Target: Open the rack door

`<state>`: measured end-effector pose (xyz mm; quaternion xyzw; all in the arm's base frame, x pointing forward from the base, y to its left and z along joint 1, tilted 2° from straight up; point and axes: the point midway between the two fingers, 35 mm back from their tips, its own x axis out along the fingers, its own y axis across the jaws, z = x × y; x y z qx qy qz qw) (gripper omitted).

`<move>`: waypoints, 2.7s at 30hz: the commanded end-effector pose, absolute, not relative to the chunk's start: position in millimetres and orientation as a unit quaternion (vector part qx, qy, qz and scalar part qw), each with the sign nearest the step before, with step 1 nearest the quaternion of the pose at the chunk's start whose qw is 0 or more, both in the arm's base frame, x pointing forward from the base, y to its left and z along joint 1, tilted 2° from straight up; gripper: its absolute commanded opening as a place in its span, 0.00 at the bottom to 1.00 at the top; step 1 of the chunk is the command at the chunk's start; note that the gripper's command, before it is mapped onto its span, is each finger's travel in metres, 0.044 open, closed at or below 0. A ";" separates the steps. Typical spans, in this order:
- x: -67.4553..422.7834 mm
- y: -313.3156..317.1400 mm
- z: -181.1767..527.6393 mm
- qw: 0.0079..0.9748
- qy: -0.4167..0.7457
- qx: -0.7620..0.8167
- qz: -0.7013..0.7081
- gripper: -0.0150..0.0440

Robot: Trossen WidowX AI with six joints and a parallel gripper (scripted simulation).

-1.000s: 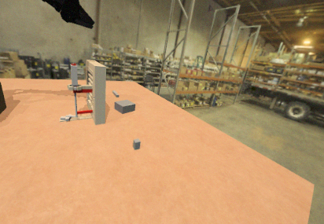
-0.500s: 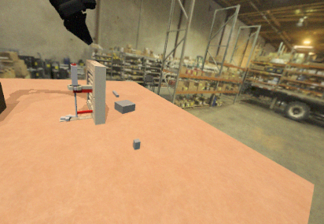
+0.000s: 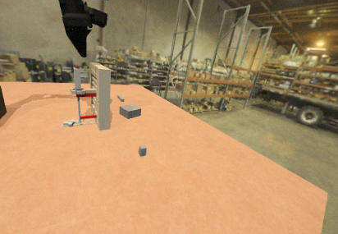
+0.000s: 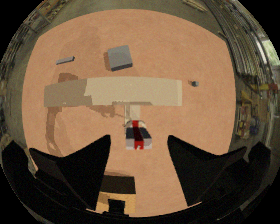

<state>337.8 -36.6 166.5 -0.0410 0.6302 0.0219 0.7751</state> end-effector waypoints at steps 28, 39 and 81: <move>327.2 -42.3 128.2 0.704 0.708 -0.037 0.038 0.75; 326.9 -42.3 110.2 0.704 0.708 -0.037 0.038 0.75; 324.7 -42.0 86.7 0.705 0.709 -0.012 0.012 0.29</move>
